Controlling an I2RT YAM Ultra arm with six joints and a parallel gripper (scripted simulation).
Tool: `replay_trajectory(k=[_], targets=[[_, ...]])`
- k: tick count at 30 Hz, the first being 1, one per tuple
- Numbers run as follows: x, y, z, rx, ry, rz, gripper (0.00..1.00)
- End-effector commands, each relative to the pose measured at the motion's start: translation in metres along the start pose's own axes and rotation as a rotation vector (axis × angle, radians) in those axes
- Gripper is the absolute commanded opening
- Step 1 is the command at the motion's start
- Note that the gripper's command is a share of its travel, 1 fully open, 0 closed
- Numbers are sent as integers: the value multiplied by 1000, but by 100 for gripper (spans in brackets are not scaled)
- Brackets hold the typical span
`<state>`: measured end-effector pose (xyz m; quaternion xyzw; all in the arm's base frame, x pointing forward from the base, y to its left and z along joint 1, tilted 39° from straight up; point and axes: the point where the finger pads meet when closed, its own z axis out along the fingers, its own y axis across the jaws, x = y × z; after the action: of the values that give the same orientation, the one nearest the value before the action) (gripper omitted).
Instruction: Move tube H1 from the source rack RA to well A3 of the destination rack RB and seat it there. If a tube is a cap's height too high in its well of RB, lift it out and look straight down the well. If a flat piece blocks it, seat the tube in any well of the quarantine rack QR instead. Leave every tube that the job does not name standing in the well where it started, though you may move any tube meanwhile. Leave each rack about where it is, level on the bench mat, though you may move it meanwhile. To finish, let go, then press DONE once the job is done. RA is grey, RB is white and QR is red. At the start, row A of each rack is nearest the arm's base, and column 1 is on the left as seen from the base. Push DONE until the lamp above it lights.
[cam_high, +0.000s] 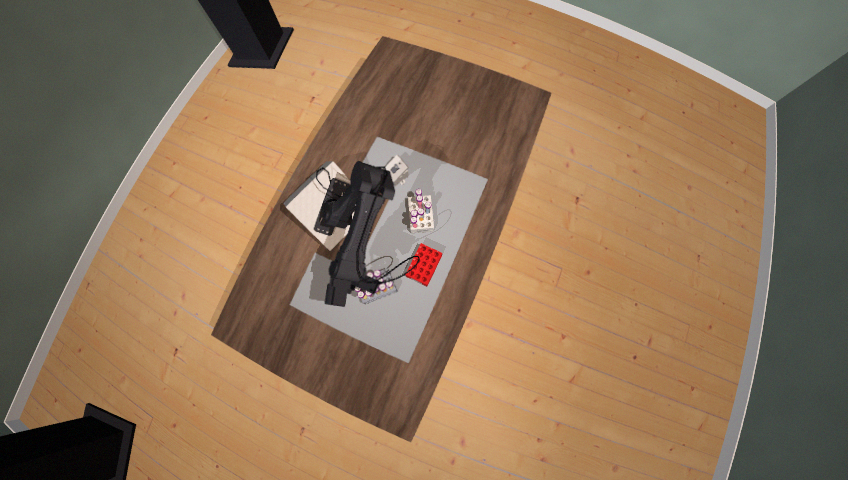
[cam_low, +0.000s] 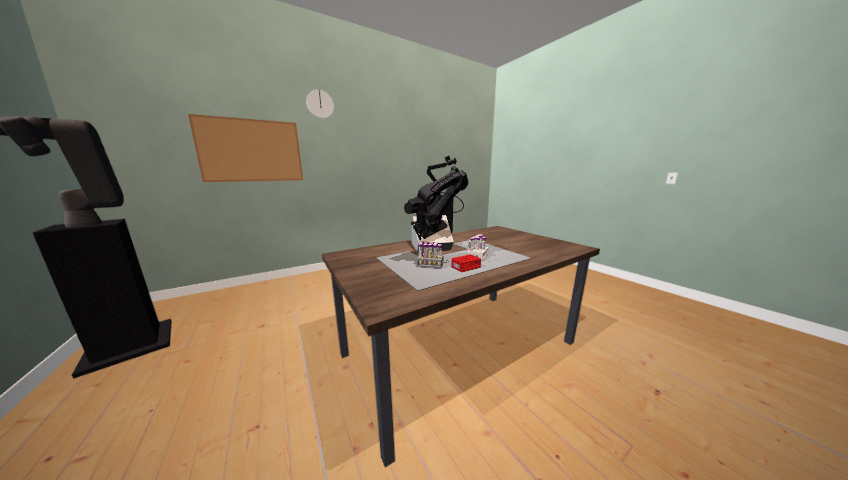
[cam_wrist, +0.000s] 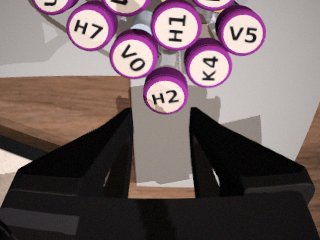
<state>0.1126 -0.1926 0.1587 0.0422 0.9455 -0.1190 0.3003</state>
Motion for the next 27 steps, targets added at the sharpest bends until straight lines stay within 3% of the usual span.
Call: replay_trajectory(k=[1,8,12,15,19,25,27], targets=[[-8,-16,-2,41,-14,-3,30],[-3,-5,3,35,-15,0,30],[-9,-10,-2,59,-22,-14,30],[-2,-3,4,38,-14,5,30],[-8,-7,1,53,-23,-11,30],[-2,0,7,33,-12,2,30],[-9,-8,1,59,-23,-14,30]])
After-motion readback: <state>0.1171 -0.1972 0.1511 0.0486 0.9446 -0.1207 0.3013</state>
